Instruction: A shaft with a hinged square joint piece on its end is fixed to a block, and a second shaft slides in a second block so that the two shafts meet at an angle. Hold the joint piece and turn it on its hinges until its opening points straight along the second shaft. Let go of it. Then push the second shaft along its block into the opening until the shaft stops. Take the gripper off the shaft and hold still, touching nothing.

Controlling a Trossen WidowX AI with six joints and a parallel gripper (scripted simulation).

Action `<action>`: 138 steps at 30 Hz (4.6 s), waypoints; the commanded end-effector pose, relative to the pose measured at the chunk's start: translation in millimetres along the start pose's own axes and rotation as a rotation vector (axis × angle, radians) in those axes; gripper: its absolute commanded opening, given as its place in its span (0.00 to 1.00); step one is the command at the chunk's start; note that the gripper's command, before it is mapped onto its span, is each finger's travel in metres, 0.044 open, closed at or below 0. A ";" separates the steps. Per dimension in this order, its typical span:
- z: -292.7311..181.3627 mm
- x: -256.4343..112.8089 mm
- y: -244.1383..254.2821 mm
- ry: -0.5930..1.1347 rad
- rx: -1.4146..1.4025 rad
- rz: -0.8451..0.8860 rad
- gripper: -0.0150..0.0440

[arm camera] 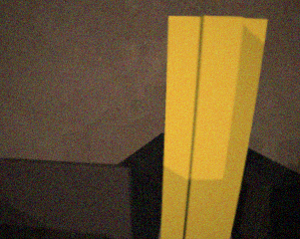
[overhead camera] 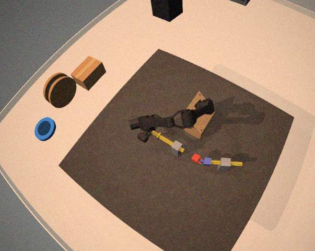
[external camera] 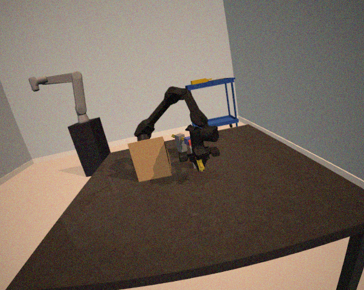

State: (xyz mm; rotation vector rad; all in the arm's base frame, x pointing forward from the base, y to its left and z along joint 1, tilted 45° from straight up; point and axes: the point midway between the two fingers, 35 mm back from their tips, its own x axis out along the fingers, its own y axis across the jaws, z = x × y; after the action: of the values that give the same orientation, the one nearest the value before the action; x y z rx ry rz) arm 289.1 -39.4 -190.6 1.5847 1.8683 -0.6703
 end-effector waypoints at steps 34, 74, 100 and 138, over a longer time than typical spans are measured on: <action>-15.3 0.8 0.0 0.002 0.003 0.030 0.25; -72.4 1.7 0.0 0.007 0.005 0.037 0.25; -103.5 2.0 -0.6 0.007 0.007 0.032 0.25; -103.5 2.0 -0.6 0.007 0.007 0.032 1.00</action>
State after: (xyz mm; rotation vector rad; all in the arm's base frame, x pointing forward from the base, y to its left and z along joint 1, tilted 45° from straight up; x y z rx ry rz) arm 276.4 35.0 -119.6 1.6211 1.8415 -0.6603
